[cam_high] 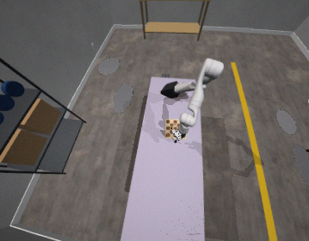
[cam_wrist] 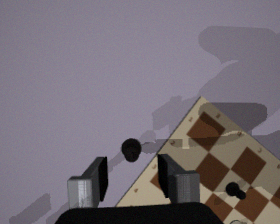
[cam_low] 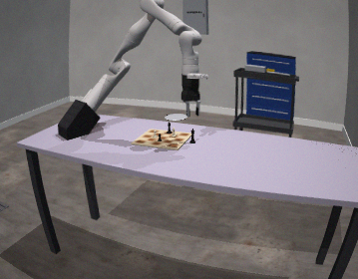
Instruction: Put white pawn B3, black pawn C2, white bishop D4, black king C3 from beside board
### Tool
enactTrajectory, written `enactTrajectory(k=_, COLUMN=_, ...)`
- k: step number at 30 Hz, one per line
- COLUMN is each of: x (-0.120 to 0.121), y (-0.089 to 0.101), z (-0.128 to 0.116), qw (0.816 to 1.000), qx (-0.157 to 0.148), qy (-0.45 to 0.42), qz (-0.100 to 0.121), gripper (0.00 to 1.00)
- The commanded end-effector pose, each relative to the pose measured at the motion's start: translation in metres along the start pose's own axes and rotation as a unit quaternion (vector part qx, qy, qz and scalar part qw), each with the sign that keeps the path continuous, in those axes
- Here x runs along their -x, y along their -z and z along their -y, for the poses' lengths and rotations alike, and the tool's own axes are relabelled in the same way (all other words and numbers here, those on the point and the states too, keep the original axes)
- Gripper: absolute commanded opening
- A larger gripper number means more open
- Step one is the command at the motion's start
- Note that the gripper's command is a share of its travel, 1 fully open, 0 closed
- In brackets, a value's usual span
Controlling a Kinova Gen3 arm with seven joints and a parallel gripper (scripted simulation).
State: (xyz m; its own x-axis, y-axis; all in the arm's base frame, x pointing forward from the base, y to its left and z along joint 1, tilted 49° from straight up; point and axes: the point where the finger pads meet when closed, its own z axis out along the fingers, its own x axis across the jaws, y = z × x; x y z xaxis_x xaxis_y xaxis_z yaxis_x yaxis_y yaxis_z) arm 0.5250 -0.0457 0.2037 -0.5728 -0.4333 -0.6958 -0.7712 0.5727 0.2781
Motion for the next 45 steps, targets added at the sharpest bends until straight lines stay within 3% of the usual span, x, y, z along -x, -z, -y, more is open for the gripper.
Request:
enactTrajectory(k=1, x=0.000, y=-0.001, z=0.000, qw=1.000, qx=0.000, qy=0.000, qz=0.000, gripper=0.79)
enactTrajectory(k=45, x=0.000, y=-0.048, z=0.000, qw=1.000, qx=0.000, qy=0.000, qz=0.000, gripper=0.79)
